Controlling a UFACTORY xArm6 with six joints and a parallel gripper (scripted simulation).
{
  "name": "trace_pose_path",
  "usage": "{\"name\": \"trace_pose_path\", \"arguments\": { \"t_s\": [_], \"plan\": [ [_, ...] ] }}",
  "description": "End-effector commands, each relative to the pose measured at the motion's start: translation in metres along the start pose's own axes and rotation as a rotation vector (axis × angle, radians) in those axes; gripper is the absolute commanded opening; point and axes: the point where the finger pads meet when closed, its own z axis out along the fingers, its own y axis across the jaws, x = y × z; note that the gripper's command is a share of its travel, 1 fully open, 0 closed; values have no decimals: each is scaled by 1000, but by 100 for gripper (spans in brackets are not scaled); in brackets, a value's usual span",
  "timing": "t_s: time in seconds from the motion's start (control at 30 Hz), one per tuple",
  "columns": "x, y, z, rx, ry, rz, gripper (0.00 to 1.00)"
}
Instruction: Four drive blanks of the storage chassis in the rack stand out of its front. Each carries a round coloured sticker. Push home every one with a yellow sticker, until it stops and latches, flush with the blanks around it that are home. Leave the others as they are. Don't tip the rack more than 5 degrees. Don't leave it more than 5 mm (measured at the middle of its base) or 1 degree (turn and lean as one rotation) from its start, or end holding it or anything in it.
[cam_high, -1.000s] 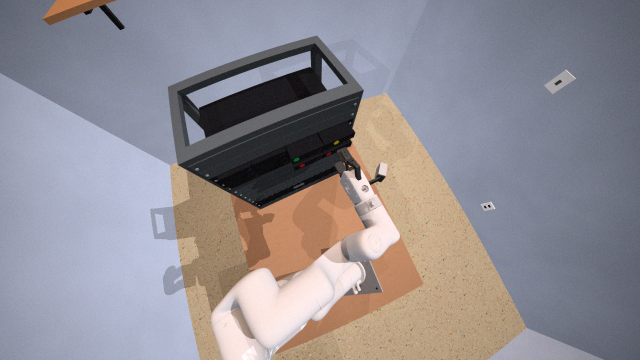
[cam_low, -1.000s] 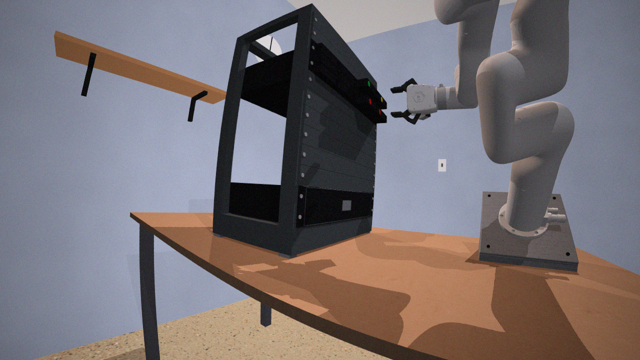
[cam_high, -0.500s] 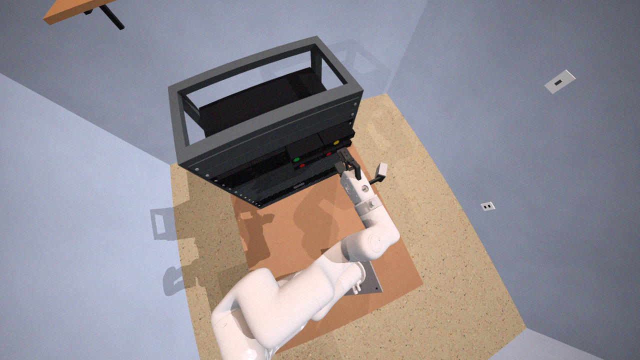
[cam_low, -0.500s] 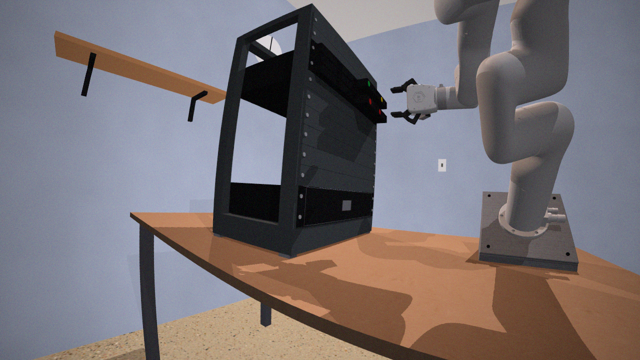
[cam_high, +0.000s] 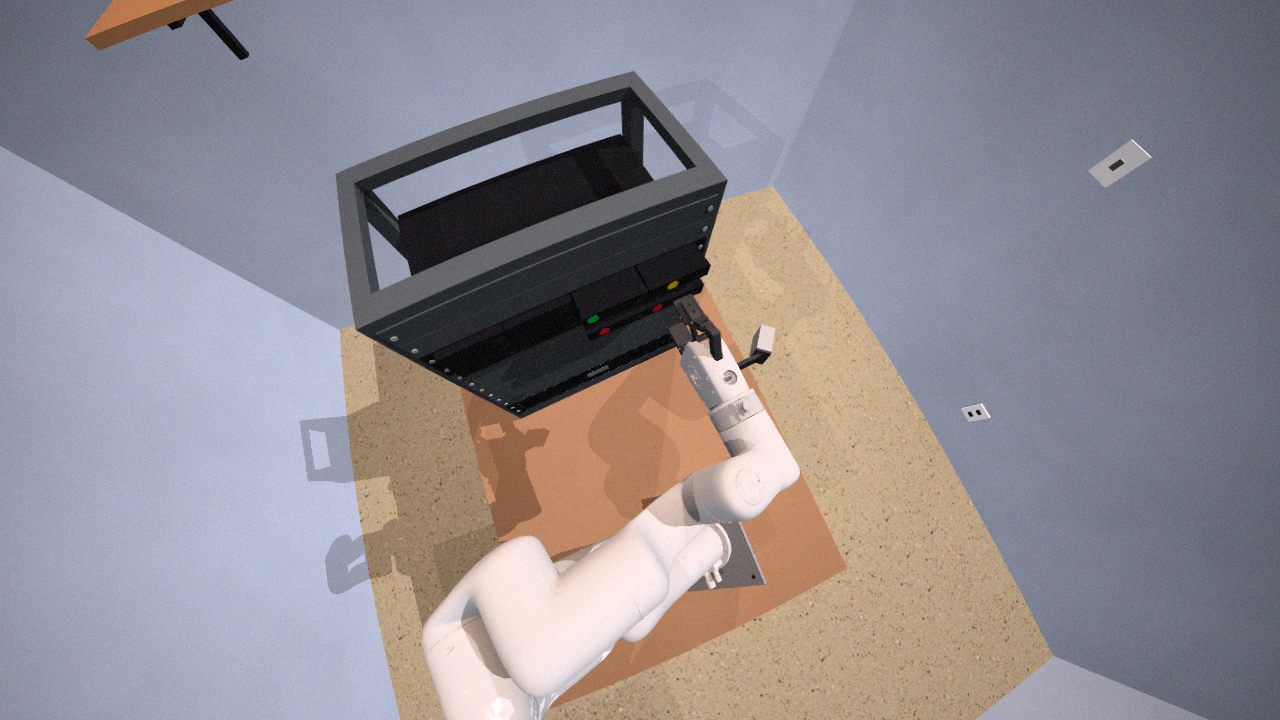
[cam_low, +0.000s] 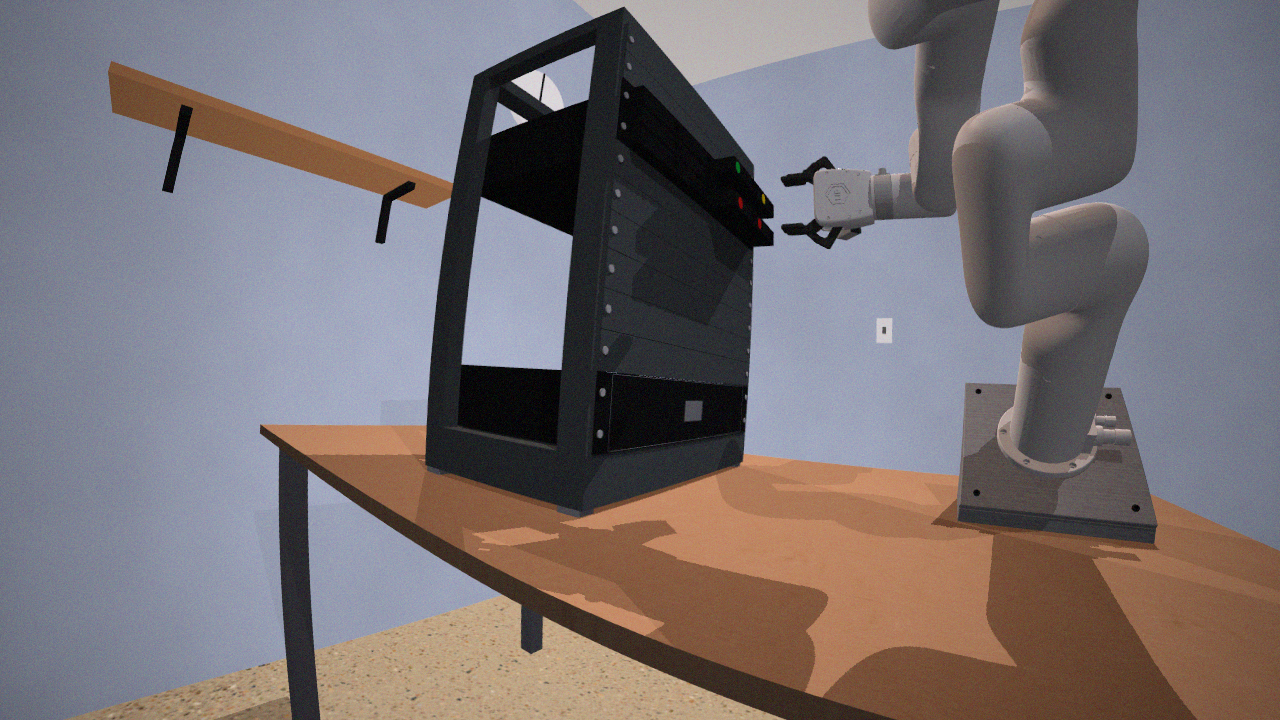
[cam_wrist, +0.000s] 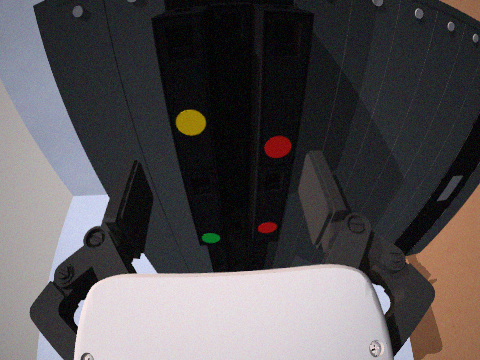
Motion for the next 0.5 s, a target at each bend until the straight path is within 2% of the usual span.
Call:
{"name": "trace_pose_path", "arguments": {
  "t_s": [0.0,0.03,0.07,0.47],
  "plan": [
    [0,-2,0,2,-1,-3,100],
    [0,-2,0,2,-1,-3,100],
    [0,-2,0,2,-1,-3,0],
    [0,-2,0,2,-1,-3,0]
  ]
}}
